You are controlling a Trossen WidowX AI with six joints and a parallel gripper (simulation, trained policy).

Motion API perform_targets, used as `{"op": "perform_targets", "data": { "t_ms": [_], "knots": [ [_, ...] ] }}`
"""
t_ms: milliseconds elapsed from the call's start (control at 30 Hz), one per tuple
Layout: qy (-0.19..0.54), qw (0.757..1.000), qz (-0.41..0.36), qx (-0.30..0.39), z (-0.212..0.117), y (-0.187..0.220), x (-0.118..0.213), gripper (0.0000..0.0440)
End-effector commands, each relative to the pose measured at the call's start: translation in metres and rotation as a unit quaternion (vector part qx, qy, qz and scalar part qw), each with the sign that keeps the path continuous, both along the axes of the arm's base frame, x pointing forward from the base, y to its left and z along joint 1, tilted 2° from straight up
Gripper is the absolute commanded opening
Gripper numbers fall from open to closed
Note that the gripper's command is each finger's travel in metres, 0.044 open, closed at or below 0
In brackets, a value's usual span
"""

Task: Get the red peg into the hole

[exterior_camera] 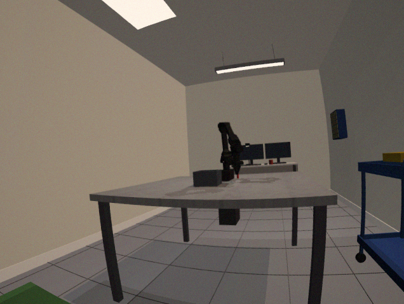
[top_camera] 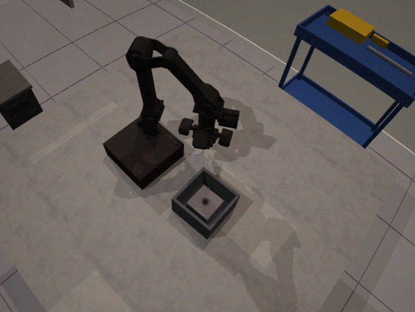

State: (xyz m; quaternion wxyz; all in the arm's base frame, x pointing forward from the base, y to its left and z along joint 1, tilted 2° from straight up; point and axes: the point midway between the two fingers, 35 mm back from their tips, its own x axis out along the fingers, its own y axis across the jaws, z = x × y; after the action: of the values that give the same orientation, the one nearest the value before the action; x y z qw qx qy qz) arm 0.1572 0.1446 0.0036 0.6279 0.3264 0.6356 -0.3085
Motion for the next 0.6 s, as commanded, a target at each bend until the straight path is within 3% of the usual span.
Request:
{"op": "perform_targets", "data": {
  "t_ms": [0,567],
  "knots": [
    [-0.018,1.000,0.016,-0.002,0.013,-0.001,0.008,0.0000],
    [-0.099,0.993,0.054,-0.016,0.086,-0.013,0.061,0.0000]
  ]
}}
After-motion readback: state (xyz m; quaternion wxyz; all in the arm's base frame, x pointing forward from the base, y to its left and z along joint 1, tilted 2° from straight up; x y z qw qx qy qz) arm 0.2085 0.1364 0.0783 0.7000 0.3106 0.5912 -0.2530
